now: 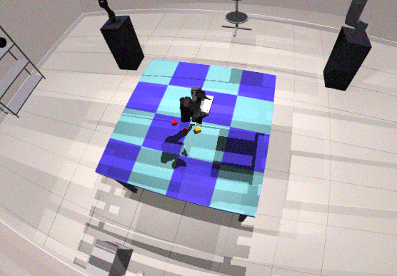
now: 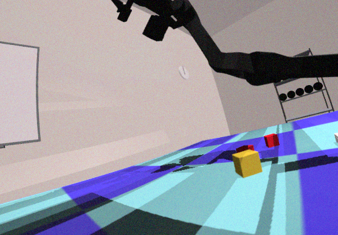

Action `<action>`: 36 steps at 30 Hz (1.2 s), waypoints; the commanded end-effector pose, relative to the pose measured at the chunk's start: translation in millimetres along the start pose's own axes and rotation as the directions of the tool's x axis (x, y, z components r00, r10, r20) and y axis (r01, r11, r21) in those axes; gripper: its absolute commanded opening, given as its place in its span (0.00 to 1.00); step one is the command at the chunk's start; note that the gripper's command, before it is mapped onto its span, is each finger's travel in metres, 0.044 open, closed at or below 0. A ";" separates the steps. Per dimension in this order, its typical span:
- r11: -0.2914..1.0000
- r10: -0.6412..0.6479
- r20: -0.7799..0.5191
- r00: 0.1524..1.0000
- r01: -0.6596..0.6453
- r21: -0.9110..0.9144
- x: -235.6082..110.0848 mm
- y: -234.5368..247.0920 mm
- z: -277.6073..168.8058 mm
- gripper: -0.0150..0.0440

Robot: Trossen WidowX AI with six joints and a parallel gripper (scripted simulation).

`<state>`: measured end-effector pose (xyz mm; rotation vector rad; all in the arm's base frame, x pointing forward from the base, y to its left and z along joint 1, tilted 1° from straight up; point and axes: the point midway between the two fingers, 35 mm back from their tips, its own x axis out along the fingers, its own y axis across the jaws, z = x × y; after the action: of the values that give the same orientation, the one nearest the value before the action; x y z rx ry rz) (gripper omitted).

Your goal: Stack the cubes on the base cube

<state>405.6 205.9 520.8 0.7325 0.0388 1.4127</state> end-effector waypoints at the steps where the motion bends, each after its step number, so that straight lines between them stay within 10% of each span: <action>1: 1.000 0.004 0.001 1.000 -0.004 0.000 1.2 2.5 -0.2 0.89; 5: 0.994 0.105 0.026 0.994 -0.105 -0.006 23.9 55.8 -4.8 0.71; 18: 0.806 0.590 0.073 0.804 -0.581 -0.114 39.1 279.5 -27.2 0.70; 36: 0.183 0.962 0.240 0.130 -0.960 -0.214 -134.3 498.9 -14.0 0.70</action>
<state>-44.9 114.0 698.0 0.9921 -0.8313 2.4688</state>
